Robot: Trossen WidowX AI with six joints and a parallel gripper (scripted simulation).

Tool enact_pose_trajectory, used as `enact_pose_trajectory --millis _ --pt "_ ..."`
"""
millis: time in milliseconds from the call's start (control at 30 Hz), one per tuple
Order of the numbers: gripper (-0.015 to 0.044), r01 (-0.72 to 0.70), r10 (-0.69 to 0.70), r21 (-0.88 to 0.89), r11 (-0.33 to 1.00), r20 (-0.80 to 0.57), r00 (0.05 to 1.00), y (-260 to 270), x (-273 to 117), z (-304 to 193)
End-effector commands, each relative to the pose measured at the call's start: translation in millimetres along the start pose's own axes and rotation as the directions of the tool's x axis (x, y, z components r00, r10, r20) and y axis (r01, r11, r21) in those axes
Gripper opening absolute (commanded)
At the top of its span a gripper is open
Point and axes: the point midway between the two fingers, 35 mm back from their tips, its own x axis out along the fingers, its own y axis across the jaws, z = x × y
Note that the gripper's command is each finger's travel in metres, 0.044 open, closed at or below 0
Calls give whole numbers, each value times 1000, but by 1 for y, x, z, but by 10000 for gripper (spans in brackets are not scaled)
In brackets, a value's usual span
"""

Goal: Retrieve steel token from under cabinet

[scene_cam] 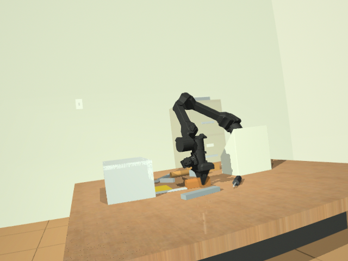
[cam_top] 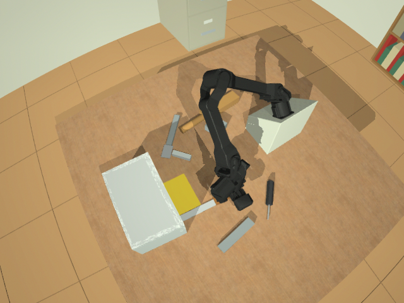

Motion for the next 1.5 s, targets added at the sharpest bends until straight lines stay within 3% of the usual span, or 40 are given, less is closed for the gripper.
enact_pose_trajectory --millis 0,1467 --pt "0 1 -1 1 1000 -7 1000 0 1 -9" --pt "0 0 0 -1 1000 -9 1000 4 1 -71"
